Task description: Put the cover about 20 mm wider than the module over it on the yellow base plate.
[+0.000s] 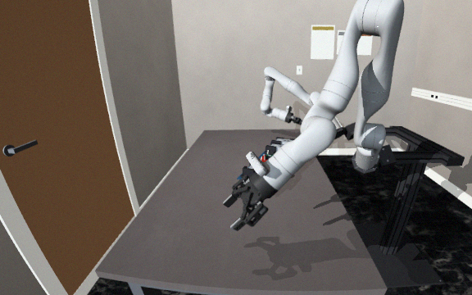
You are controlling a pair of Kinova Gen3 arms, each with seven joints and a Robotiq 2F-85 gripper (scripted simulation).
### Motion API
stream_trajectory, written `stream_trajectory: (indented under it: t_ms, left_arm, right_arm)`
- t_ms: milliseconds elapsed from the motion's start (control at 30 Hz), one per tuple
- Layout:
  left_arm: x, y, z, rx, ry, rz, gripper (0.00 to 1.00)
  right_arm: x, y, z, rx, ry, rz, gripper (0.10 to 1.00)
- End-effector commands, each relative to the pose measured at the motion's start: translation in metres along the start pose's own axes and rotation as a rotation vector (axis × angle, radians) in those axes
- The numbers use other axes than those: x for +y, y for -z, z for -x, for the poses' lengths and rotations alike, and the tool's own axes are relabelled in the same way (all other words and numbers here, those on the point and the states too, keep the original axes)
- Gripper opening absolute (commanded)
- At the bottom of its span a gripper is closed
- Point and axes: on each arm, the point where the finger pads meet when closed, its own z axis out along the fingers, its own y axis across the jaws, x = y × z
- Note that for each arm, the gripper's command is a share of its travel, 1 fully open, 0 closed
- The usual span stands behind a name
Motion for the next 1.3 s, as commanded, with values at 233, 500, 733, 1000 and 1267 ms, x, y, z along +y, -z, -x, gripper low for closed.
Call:
stream_trajectory:
  t_ms: [233,500,733,1000,1267]
  left_arm:
    - [0.000,0.000,-0.001,0.002,-0.001,0.000,1.000]
    - [0.000,0.000,-0.001,0.002,-0.001,0.000,1.000]
    - [0.000,0.000,-0.001,0.002,-0.001,0.000,0.999]
    - [0.000,0.000,-0.001,0.002,-0.001,0.000,0.999]
    - [0.000,0.000,-0.001,0.002,-0.001,0.000,0.999]
  right_arm:
    - [0.000,0.000,0.000,0.000,0.001,0.000,1.000]
    - [0.000,0.000,0.000,0.000,0.001,0.000,1.000]
    - [0.000,0.001,0.000,-0.002,-0.001,0.002,0.999]
    - [-0.003,0.006,0.006,-0.020,-0.017,0.028,0.999]
    - [-0.009,0.015,0.015,-0.052,-0.047,0.072,0.999]
